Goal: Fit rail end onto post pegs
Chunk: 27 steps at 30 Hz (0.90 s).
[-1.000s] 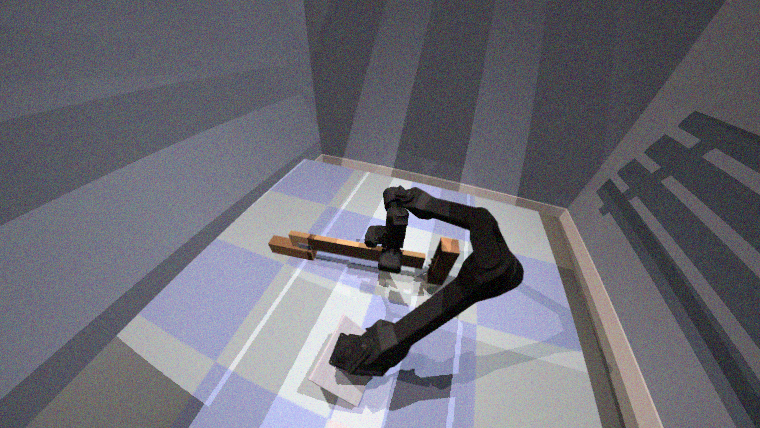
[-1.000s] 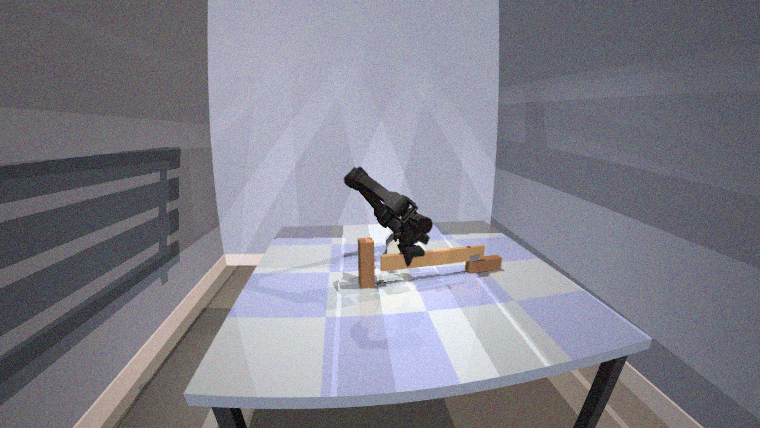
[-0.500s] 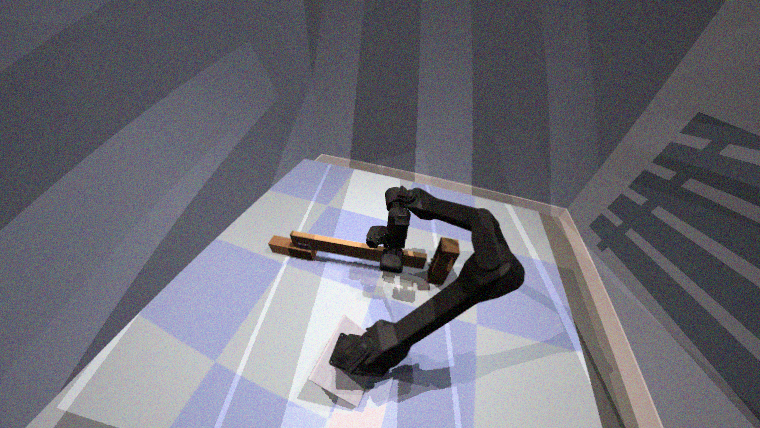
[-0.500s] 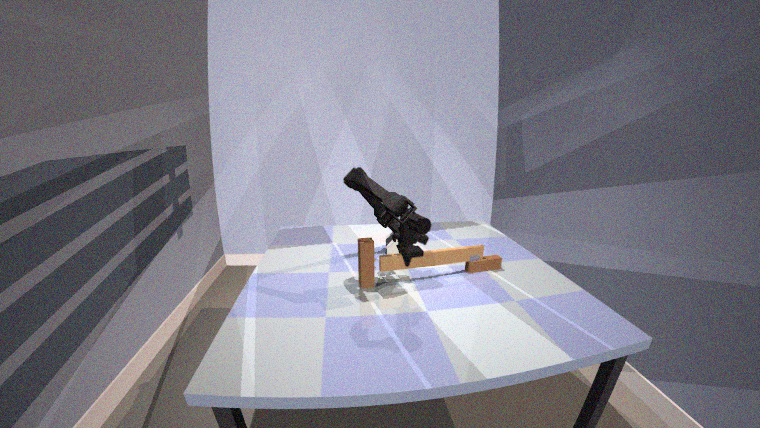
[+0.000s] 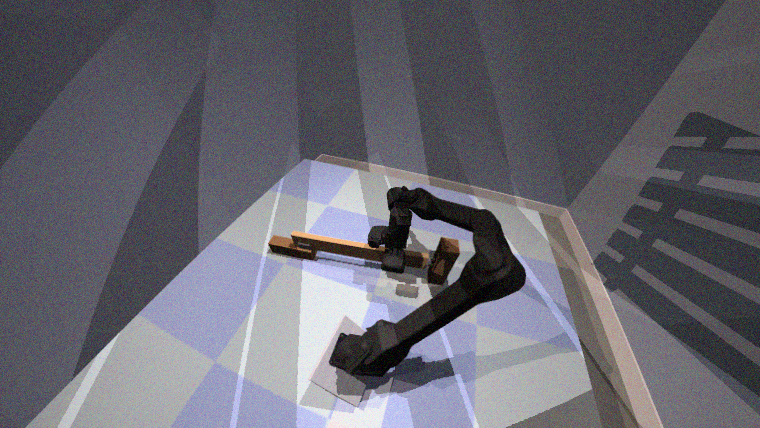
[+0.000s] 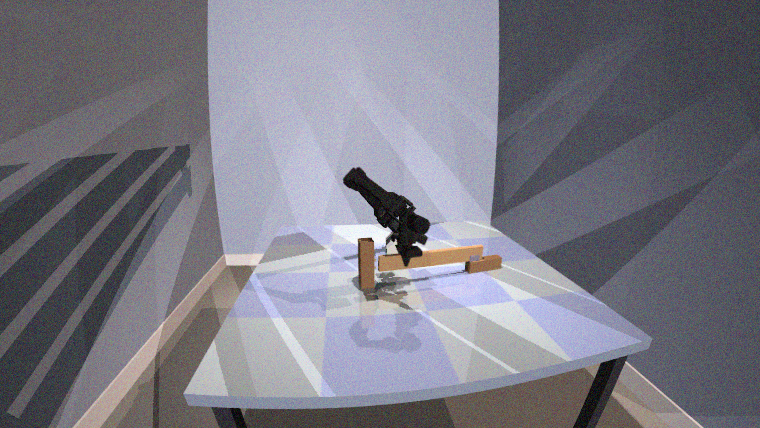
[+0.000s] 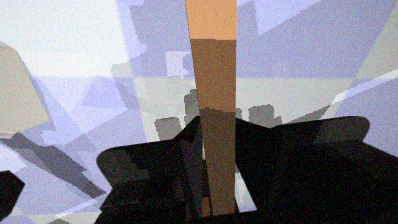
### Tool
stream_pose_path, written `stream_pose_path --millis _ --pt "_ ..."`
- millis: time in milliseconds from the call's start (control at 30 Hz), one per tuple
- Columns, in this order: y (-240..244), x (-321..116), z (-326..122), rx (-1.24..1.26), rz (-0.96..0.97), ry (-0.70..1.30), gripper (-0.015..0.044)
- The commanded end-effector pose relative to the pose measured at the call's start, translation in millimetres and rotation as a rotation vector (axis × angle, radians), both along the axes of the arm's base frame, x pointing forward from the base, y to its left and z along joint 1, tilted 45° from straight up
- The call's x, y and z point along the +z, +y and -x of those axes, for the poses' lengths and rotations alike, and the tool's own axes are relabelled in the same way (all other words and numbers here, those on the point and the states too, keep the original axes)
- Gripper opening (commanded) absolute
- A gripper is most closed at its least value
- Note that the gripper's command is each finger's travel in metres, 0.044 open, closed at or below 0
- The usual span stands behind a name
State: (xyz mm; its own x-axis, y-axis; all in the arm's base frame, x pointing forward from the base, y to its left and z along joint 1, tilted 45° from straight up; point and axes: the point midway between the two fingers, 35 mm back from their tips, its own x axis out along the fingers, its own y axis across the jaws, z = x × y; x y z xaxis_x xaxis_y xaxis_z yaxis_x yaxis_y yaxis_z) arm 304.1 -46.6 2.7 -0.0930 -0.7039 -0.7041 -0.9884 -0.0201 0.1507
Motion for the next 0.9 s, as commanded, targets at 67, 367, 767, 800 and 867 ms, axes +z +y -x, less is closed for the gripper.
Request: stream_pose_path --millis 67,367,767,800,867 --pt "1.5 5.5 -4.3 0.010 -0.002 -0.011 0.0000" --pt "-0.5 7.4 -4.6 0.010 -0.002 -0.011 0.0000" --pt "-3.7 9.5 -4.9 0.010 -0.001 -0.011 0.0000" --pt "-4.0 9.7 -4.9 0.010 -0.001 -0.011 0.0000" --pt "-4.5 10.1 -5.0 0.010 -0.001 -0.011 0.0000"
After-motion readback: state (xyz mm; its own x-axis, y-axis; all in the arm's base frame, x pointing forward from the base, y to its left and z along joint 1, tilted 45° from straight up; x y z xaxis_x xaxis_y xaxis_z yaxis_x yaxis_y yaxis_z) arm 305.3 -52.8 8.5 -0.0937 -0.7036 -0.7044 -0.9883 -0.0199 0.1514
